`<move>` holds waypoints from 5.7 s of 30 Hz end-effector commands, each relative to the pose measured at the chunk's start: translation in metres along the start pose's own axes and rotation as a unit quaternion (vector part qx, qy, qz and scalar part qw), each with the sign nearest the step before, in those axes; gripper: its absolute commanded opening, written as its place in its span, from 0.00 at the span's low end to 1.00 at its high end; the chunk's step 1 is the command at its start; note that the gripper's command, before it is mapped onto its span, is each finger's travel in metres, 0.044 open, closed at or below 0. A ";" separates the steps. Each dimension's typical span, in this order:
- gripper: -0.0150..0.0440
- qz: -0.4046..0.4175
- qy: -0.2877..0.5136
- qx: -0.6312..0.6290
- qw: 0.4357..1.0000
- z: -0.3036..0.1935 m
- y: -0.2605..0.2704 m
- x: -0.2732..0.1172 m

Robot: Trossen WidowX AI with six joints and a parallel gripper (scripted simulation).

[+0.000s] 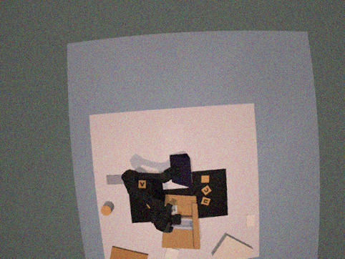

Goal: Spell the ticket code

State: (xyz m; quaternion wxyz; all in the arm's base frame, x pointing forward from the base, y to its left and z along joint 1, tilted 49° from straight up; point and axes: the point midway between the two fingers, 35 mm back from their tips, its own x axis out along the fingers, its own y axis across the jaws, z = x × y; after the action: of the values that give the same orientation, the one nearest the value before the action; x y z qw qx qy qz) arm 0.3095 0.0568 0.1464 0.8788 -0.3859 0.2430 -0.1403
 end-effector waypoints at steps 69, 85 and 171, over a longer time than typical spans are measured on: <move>0.25 -0.002 0.000 0.003 1.000 0.001 0.038 0.000; 0.25 -0.002 0.000 0.003 1.000 0.001 0.046 0.000; 0.25 -0.001 0.000 0.004 1.000 0.001 0.091 0.000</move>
State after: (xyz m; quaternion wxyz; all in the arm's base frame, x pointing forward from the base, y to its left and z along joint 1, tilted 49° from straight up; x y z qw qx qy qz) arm 0.3153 0.1168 0.0797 0.8796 -0.3841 0.2432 -0.1401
